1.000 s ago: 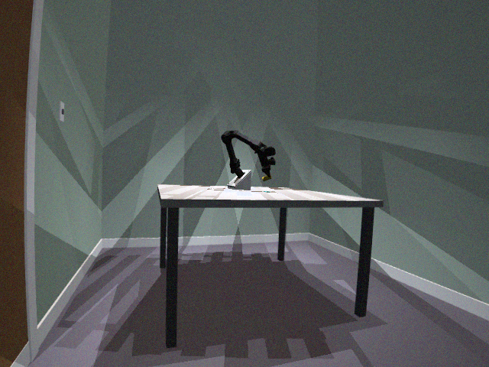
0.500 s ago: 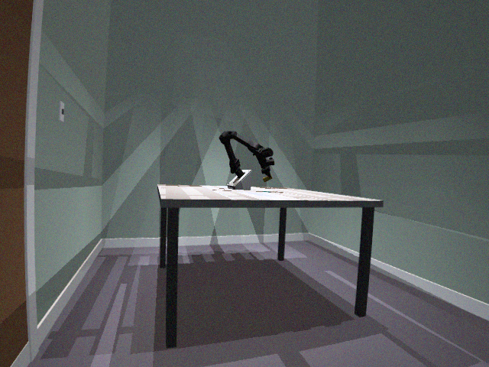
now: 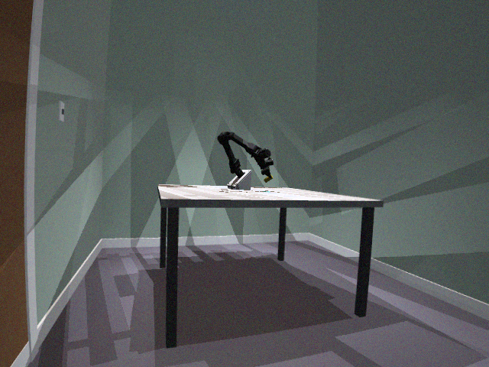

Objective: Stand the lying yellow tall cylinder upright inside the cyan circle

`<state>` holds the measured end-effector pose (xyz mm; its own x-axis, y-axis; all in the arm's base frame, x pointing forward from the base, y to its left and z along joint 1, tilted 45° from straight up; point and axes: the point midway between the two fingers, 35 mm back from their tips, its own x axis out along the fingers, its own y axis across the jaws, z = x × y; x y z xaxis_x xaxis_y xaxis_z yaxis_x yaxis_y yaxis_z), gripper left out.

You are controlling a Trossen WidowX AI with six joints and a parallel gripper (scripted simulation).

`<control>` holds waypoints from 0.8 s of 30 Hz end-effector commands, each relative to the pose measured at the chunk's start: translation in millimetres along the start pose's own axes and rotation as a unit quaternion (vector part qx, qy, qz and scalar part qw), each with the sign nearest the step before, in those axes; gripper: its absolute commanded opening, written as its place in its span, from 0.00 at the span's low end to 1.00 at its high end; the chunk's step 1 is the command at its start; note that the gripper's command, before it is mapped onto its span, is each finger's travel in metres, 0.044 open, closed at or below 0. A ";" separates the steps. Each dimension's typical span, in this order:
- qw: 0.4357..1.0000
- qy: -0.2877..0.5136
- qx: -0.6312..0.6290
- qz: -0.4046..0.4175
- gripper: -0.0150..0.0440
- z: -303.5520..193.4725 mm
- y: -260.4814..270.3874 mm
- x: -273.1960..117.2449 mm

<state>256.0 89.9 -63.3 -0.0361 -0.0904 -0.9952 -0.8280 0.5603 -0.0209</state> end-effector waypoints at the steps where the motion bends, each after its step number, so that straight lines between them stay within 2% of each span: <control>1: 1.000 -0.015 -0.005 0.005 0.43 -0.9 1.6 0.4; 24: 0.995 -0.098 -0.018 0.013 0.43 -1.6 -0.1 -0.9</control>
<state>257.2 88.2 -62.5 0.0415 0.0654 -0.9970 -0.8414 0.5403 0.0004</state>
